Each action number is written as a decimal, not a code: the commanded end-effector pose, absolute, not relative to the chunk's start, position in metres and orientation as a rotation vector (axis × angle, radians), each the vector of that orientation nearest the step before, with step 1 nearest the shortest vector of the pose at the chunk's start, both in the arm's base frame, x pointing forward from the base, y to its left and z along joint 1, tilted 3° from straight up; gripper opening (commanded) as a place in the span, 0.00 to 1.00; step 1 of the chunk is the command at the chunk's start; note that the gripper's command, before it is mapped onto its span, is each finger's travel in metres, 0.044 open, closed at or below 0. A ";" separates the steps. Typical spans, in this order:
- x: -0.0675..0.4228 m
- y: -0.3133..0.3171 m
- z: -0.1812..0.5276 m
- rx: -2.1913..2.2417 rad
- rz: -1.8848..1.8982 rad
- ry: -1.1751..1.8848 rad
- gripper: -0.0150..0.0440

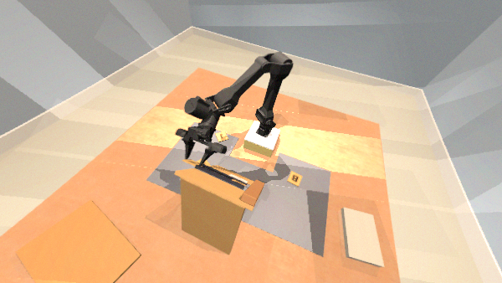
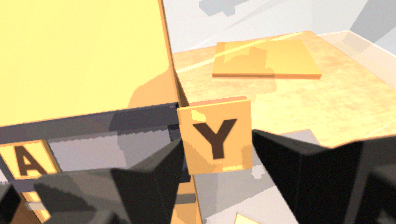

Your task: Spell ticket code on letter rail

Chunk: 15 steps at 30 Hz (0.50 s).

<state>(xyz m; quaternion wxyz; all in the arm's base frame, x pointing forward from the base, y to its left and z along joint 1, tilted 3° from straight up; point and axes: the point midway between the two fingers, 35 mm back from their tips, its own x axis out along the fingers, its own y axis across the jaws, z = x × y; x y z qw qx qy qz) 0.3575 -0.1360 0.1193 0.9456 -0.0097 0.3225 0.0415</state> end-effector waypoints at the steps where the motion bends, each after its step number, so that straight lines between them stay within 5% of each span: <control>1: 0.357 -0.134 0.121 -0.021 0.077 0.653 0.25; 15: 0.357 -0.127 0.121 -0.021 0.077 0.653 0.25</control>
